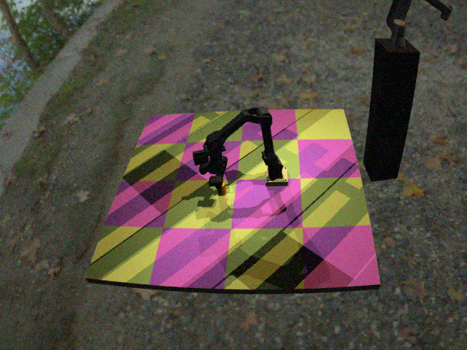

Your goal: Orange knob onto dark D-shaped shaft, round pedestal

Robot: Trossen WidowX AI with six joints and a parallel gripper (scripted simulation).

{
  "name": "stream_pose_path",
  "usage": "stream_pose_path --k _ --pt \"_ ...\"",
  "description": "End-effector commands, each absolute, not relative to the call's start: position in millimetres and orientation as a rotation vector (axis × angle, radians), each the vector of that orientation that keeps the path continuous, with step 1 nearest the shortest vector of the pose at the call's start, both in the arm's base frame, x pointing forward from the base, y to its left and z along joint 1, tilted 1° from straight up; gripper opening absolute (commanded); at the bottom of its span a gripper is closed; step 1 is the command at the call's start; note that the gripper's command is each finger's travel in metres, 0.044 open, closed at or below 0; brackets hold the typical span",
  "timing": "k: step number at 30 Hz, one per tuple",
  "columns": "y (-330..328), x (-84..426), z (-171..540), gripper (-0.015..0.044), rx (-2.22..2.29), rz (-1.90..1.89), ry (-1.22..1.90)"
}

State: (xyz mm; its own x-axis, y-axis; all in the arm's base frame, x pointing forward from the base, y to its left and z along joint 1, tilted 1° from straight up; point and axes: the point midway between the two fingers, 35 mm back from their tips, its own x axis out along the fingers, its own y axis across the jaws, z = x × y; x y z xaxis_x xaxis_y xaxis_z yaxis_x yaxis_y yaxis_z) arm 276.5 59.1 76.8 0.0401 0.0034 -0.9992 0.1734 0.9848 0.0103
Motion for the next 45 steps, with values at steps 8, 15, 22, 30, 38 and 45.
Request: stream_pose_path --k 8,15,22,30,38,45 --pt "59.5 277.4 58.0 0.0440 0.141 -0.128 1.531" --pt "59.5 277.7 46.7 0.0440 0.141 -0.128 1.531" --pt "59.4 277.6 35.6 0.0440 0.141 -0.128 1.531" --pt "59.2 276.8 23.4 0.0440 0.141 -0.128 1.531" --pt "59.2 276.7 22.4 0.0282 0.141 -0.128 1.531" --pt "59.2 276.7 22.4 0.0157 0.141 -0.128 1.531"
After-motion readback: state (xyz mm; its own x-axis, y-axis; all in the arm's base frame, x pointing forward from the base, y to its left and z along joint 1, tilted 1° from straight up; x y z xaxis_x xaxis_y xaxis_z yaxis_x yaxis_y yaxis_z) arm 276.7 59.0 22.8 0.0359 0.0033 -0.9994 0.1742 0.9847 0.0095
